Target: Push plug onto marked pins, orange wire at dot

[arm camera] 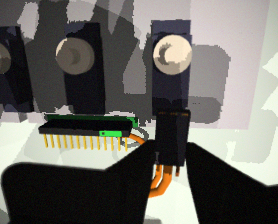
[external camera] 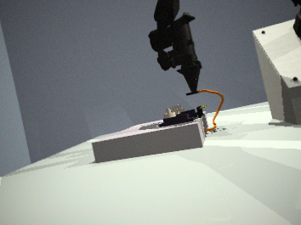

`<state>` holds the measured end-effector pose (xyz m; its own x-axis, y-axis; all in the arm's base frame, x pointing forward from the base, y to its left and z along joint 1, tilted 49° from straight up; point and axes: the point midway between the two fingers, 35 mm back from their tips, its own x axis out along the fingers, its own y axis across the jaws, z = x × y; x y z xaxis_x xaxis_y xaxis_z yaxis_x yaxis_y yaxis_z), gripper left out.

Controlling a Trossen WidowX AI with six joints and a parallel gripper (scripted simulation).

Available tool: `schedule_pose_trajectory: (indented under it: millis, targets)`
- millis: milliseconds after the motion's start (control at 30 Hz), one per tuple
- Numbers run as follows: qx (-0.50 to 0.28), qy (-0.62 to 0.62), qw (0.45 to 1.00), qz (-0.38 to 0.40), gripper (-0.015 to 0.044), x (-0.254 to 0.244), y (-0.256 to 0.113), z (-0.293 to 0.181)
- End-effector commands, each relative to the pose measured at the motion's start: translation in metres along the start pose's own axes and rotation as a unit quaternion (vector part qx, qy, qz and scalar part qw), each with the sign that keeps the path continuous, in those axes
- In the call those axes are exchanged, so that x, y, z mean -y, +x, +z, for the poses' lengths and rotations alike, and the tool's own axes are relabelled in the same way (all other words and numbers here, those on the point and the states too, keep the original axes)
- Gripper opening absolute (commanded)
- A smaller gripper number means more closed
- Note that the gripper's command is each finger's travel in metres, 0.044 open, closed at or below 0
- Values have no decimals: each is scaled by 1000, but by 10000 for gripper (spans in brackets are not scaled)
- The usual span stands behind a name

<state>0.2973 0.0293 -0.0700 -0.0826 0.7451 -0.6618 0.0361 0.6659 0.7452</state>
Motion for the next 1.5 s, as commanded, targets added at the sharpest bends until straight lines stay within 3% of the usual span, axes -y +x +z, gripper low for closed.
schedule_pose_trajectory:
  millis: [0, 767, 1200, 1467]
  targets:
    - [2, -6, 1000, 0, 0, -9, -1, -13]
    - [0, -18, 1000, 1, 0, -43, 7, -96]
    - [-1, -18, 1000, 2, 0, -44, 47, -97]
    - [0, -18, 1000, 2, 0, -44, 47, -89]
